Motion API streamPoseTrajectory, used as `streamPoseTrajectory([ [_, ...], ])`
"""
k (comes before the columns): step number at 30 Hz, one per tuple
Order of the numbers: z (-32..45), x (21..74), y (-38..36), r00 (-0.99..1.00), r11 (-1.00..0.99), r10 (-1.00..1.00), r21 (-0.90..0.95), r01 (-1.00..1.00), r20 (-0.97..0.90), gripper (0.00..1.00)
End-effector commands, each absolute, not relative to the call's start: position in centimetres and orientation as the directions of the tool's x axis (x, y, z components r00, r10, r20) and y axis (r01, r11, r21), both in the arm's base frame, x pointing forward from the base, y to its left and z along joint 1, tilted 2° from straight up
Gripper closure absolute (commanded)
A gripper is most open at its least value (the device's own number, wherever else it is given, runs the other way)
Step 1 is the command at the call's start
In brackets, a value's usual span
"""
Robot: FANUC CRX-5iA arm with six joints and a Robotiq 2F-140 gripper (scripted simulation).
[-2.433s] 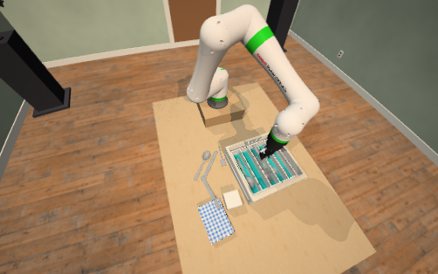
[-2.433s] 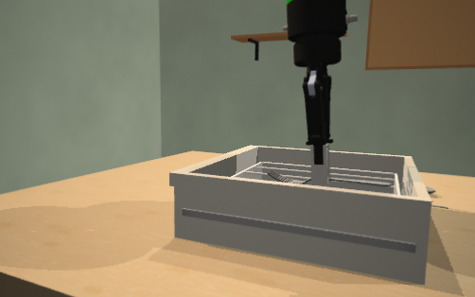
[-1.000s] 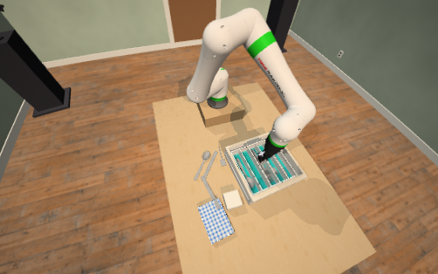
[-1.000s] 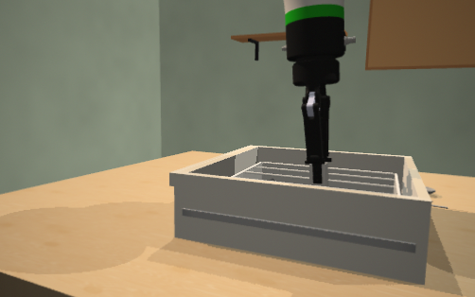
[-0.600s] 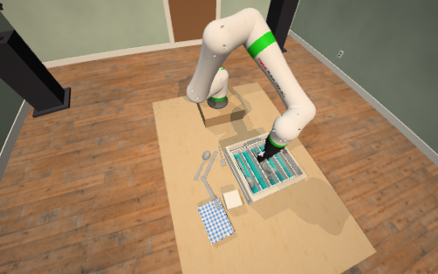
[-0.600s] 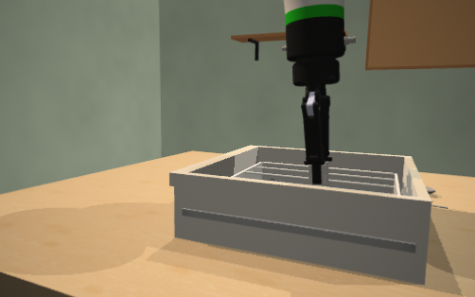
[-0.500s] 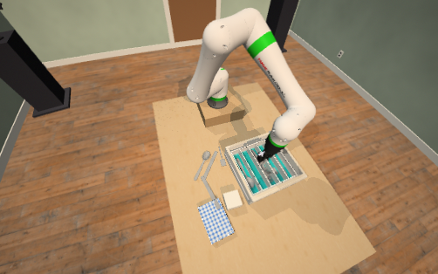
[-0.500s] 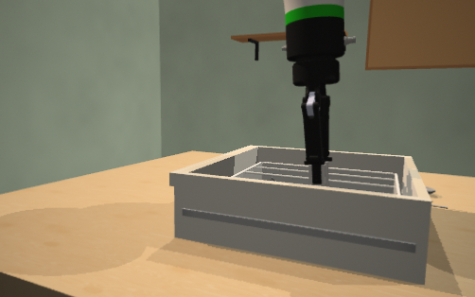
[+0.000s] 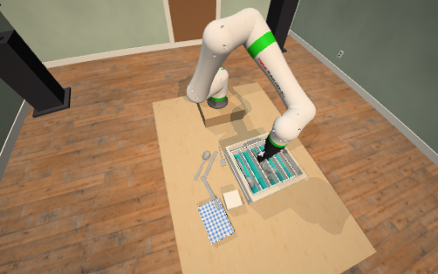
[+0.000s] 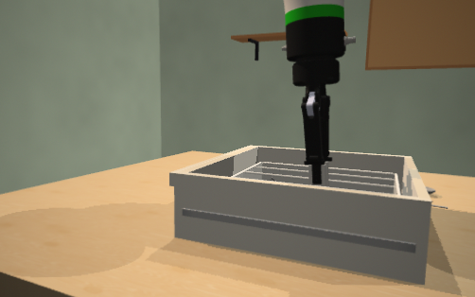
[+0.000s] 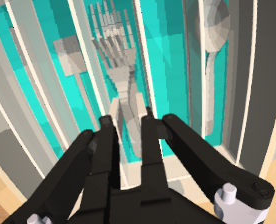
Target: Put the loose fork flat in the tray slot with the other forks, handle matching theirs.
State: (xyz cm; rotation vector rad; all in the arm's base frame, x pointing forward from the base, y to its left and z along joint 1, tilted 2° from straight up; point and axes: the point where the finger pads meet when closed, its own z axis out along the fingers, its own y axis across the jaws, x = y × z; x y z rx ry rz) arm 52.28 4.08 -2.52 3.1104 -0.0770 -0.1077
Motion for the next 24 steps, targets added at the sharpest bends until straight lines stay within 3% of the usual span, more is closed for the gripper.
streamPoseTrajectory([
  [1,-2.5,52.3,4.1,0.996,-0.998,-0.050,0.030,-0.048,-0.068,0.86],
  [24,0.6,52.3,4.2,0.996,-0.998,-0.050,0.030,-0.048,-0.068,0.86],
])
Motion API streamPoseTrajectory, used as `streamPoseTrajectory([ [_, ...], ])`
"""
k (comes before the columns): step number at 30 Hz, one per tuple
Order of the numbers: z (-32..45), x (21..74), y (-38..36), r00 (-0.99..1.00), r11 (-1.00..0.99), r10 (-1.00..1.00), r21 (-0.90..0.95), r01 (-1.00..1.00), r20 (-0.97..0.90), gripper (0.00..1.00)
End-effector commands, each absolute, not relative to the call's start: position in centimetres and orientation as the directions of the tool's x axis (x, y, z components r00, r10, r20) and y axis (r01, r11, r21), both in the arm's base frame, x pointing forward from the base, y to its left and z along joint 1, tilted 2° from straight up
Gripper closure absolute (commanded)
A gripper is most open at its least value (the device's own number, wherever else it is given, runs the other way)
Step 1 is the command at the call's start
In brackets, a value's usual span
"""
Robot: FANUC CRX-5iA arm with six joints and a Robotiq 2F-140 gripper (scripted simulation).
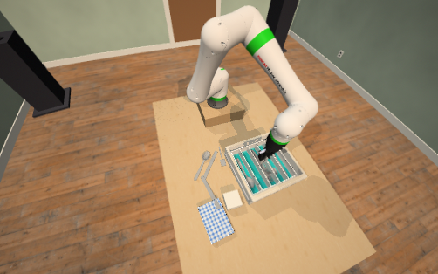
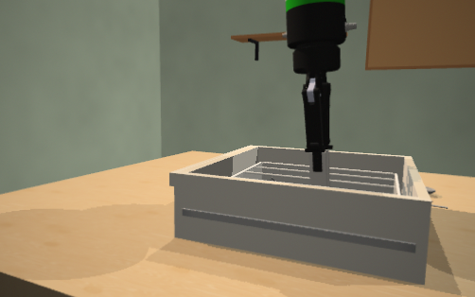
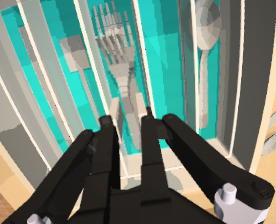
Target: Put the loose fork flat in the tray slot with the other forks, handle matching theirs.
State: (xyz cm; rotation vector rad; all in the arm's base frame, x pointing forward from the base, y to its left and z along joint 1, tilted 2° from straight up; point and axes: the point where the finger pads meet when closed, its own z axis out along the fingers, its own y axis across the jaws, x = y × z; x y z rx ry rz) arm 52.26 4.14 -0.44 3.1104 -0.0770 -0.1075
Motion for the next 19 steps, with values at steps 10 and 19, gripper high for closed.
streamPoseTrajectory([
  [10,5.2,52.2,4.3,0.996,-0.998,-0.050,0.030,-0.048,-0.068,0.86],
  [19,5.2,52.2,4.3,0.996,-0.998,-0.050,0.030,-0.048,-0.068,0.86],
])
